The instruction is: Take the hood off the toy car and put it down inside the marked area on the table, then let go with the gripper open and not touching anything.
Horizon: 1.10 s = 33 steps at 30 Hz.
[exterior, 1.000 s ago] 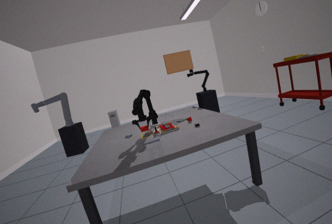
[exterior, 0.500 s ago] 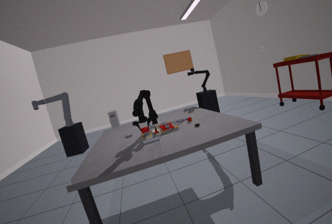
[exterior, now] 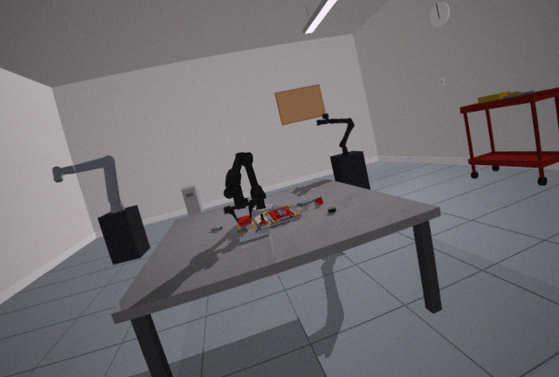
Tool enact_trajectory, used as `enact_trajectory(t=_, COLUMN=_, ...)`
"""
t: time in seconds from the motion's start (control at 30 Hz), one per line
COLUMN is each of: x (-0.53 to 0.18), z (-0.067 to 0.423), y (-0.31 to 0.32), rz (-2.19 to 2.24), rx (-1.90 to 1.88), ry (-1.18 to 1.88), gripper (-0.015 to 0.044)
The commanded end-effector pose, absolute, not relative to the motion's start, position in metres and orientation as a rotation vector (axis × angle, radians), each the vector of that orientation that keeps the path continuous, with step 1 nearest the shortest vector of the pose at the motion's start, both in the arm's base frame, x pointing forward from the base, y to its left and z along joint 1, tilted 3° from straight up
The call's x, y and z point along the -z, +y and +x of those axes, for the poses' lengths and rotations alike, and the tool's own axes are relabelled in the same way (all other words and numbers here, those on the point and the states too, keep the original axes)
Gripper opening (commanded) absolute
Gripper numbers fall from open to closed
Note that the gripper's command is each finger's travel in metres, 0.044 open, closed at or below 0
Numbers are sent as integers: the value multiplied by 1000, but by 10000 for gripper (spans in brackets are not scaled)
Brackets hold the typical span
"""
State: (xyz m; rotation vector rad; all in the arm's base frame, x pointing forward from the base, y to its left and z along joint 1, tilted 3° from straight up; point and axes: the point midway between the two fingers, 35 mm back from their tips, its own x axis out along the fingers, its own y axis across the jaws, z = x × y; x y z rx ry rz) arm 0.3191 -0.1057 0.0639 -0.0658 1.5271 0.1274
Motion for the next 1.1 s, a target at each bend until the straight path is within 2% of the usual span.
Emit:
enact_trajectory(t=0.0, x=-59, z=317, y=-104, rz=-59, rx=-129, ry=1532, gripper=0)
enact_trajectory(t=1.07, x=-45, z=318, y=-104, rz=-59, rx=-129, ry=1532, gripper=0)
